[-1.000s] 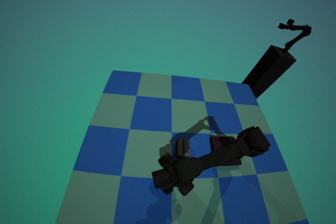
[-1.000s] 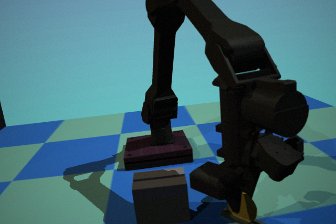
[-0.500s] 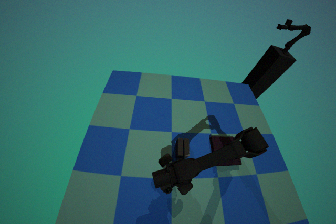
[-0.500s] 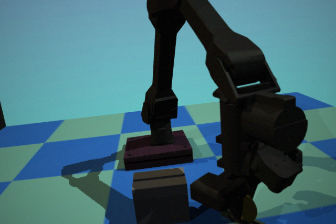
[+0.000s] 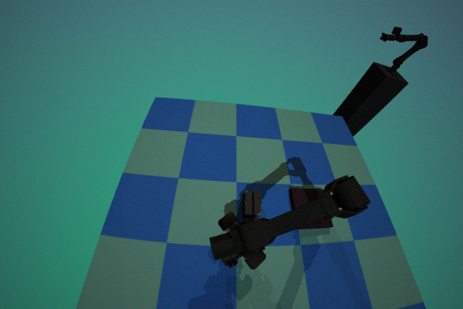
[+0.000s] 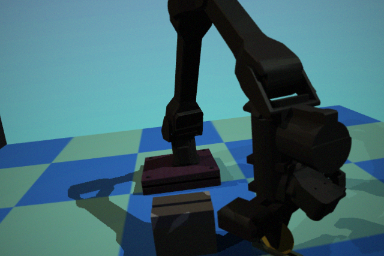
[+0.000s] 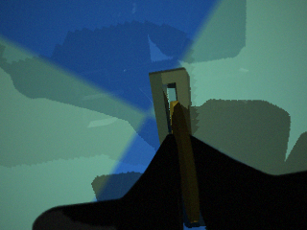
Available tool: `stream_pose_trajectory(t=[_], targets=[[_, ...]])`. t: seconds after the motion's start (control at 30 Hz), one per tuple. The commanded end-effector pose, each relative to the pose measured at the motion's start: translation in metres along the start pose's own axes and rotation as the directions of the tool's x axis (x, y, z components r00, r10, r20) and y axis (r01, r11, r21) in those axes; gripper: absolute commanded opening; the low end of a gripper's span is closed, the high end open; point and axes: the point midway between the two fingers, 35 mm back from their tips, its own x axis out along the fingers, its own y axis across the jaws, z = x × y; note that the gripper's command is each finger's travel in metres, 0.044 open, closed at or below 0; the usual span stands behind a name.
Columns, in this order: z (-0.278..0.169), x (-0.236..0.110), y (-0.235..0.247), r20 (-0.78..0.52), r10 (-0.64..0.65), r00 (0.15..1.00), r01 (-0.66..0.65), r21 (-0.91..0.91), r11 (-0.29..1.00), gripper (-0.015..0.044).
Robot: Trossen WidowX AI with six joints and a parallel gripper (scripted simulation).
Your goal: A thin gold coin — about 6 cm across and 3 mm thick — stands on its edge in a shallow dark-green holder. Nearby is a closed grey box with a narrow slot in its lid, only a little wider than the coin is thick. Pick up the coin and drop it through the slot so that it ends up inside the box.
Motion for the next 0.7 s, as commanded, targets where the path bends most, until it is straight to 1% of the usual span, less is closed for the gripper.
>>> stream_pose_trajectory(t=[0.0,0.67], targets=[[0.003,-0.005,0.001,0.014,-0.009,1.000,0.009,0.021,1.000,0.0000],[0.005,-0.055,-0.001,0.007,-0.003,1.000,0.003,0.007,1.000,0.0000]])
